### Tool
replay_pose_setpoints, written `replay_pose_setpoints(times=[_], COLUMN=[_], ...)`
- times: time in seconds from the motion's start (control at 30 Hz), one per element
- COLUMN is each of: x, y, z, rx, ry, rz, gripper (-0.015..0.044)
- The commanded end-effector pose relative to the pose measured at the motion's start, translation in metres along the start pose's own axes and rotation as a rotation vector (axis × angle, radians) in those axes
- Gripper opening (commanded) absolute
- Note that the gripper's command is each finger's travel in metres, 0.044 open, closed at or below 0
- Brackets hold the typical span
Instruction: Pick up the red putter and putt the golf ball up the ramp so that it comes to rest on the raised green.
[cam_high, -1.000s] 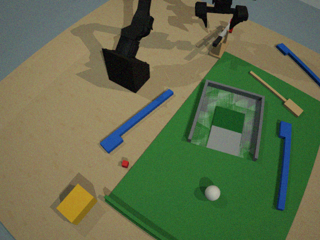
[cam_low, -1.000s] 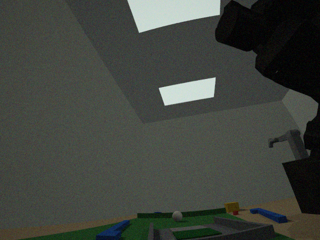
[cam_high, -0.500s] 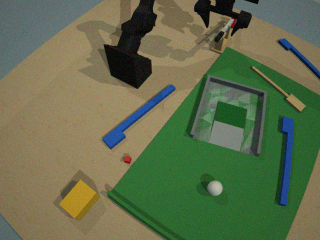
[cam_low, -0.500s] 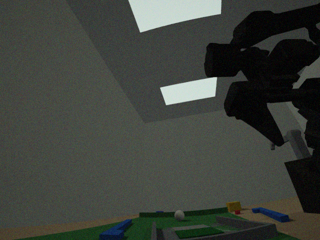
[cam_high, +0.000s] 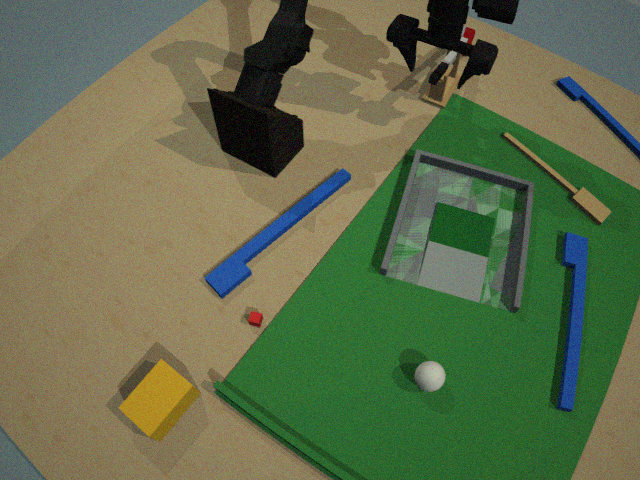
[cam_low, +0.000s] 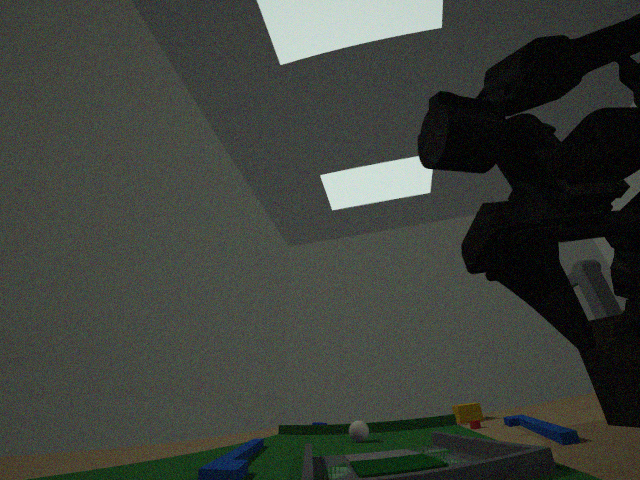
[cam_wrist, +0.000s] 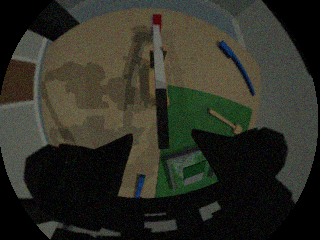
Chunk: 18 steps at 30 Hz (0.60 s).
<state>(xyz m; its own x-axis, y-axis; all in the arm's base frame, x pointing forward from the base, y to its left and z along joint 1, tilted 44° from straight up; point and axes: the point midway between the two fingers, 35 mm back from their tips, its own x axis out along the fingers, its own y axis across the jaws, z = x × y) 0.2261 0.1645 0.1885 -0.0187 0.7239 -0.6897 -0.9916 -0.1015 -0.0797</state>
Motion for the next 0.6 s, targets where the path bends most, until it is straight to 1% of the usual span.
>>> replay_pose_setpoints(times=[0.0,0.57], x=[0.007,0.029], y=[0.001,0.001], z=[-0.002,-0.003], rx=[0.008,0.007], ry=[0.004,0.003], rz=[0.000,0.000], gripper=[0.0440,0.0440])
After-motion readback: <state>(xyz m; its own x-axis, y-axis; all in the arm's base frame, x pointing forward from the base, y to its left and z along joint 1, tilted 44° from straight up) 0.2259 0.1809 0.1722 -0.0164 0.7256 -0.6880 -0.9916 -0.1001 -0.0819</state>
